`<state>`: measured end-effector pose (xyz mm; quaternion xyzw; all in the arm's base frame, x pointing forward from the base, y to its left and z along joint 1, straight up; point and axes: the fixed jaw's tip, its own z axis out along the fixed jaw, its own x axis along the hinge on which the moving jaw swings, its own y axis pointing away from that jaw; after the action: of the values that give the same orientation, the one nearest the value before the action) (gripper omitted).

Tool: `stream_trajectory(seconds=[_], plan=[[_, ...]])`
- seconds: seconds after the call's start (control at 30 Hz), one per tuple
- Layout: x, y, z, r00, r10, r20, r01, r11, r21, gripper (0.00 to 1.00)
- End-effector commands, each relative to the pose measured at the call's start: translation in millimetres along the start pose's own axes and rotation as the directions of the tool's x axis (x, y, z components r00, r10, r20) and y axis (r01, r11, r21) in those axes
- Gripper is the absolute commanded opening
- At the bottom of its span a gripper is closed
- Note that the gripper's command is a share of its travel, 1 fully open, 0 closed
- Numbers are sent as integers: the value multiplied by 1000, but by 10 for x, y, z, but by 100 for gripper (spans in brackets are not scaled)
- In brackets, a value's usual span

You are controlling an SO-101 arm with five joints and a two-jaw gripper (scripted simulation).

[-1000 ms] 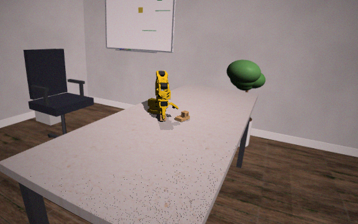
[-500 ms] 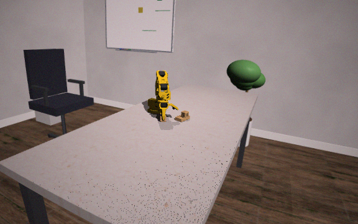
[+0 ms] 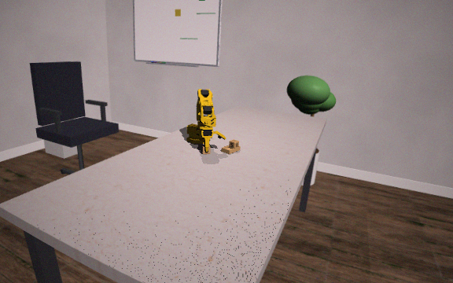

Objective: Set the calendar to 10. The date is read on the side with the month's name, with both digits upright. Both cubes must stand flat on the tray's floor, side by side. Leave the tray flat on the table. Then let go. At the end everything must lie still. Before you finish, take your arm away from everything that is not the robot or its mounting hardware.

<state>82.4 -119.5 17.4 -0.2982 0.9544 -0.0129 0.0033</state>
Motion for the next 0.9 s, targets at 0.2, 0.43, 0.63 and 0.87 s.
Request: stream_trajectory(seconds=[0.2, 0.43, 0.63, 0.87], plan=[[9, -17, -6, 1000, -5, 1, 4, 1000, 13, 10], [9, -17, -6, 1000, -5, 1, 4, 1000, 13, 18], [9, -17, -6, 1000, -5, 1, 4, 1000, 13, 19], [9, -17, -6, 1000, -5, 1, 4, 1000, 13, 23]])
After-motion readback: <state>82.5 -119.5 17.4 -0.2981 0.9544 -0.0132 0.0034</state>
